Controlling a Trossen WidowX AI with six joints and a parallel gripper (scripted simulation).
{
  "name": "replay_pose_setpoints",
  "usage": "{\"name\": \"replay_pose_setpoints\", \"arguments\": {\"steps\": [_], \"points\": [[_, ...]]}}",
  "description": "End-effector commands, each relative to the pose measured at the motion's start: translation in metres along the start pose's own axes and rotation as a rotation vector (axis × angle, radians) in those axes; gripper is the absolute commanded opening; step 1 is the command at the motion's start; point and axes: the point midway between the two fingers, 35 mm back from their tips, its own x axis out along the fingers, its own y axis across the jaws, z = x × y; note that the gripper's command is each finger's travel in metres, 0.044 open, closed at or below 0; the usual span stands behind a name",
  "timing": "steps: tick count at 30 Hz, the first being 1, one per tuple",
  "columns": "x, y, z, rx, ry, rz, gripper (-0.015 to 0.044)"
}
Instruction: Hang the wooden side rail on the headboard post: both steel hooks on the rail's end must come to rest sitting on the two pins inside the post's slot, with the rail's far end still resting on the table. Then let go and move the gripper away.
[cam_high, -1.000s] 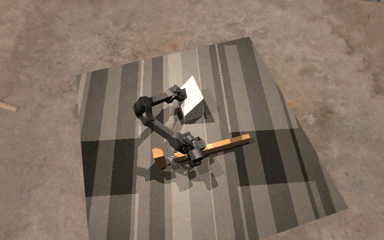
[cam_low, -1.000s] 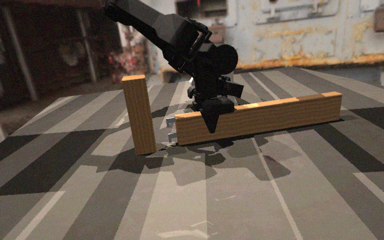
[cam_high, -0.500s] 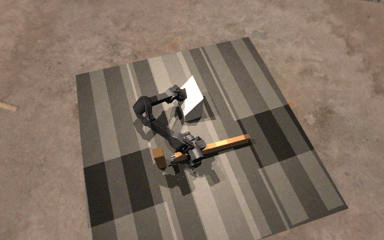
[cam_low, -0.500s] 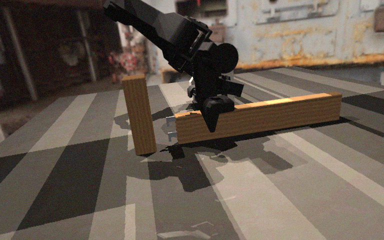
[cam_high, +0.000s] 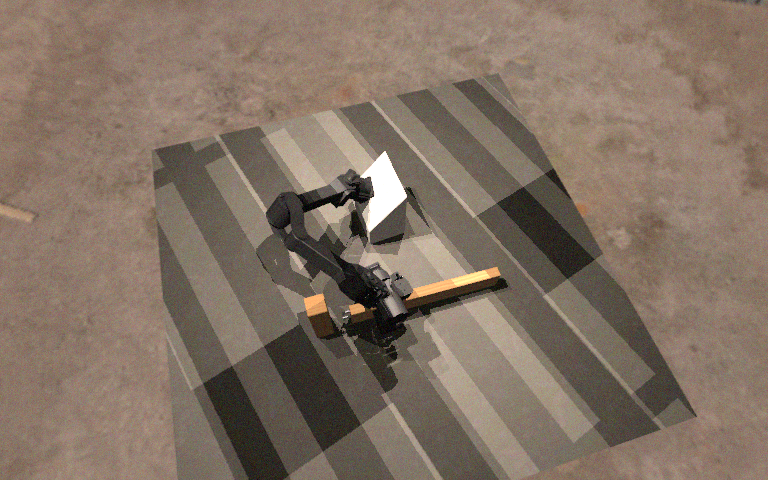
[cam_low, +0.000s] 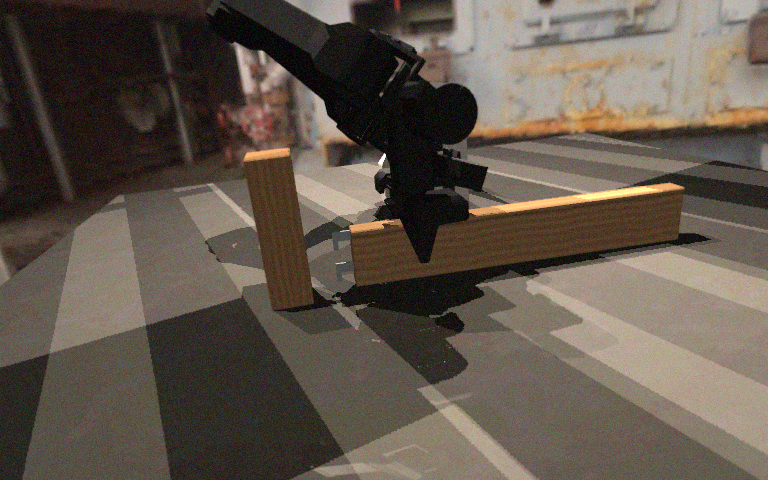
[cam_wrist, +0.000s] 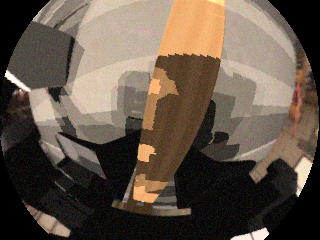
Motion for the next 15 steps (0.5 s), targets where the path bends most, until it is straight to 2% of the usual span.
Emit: {"name": "replay_pose_setpoints", "arguments": {"steps": [1,15], "points": [[-0.0049,-0.0007,0.0017,-0.013,-0.002,-0.009,0.0000],[-0.0072,-0.0007,0.0017,-0.013,-0.002,-0.009,0.0000]]}}
